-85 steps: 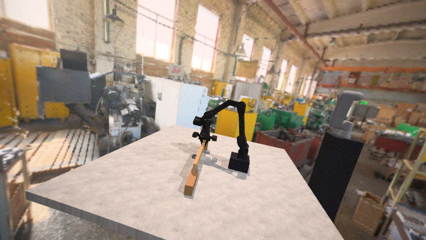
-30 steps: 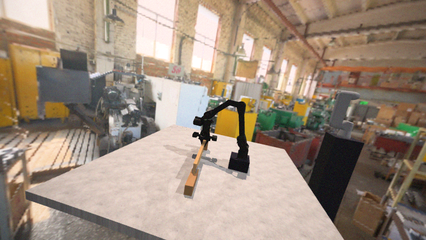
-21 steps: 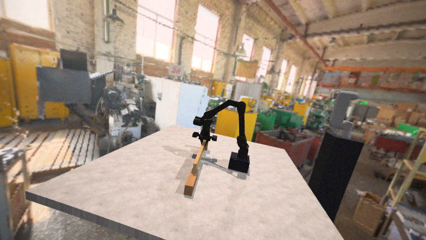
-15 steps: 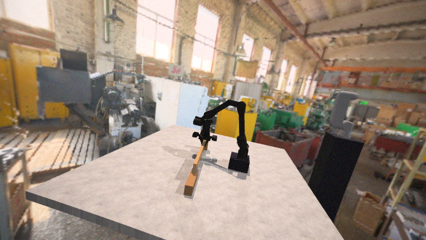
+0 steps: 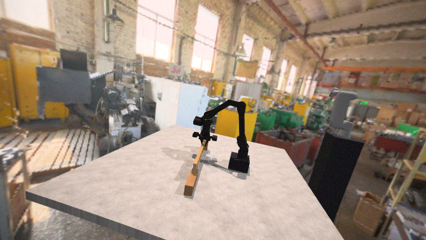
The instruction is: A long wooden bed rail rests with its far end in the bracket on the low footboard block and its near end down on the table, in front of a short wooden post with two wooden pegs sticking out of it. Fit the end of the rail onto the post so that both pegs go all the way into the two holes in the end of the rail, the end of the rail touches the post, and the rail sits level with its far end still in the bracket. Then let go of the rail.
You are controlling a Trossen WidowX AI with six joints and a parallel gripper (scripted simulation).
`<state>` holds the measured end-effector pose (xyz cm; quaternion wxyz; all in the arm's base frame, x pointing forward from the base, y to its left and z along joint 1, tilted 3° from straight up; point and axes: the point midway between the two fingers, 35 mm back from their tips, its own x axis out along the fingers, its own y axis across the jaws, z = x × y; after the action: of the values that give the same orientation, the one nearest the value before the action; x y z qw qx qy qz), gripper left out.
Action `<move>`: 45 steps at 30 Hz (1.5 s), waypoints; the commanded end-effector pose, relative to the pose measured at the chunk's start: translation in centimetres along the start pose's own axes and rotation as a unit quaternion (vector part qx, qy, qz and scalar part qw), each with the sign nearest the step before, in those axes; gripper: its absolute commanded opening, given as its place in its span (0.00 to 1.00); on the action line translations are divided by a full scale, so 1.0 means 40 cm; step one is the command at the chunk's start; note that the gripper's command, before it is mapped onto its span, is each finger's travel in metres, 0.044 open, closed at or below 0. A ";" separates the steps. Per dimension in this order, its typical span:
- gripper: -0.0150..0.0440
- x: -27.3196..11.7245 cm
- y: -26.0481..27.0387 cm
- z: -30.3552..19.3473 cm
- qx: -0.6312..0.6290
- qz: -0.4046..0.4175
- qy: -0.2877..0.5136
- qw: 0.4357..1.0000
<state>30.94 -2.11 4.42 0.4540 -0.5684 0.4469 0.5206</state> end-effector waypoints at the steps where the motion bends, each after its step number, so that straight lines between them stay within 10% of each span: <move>1: 0.25 0.000 -0.002 -0.008 -0.001 -0.001 0.001 1.000; 45: 0.25 -0.004 -0.003 0.004 -0.001 -0.001 0.001 1.000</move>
<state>31.07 -2.00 4.45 0.4524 -0.5702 0.4457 0.5211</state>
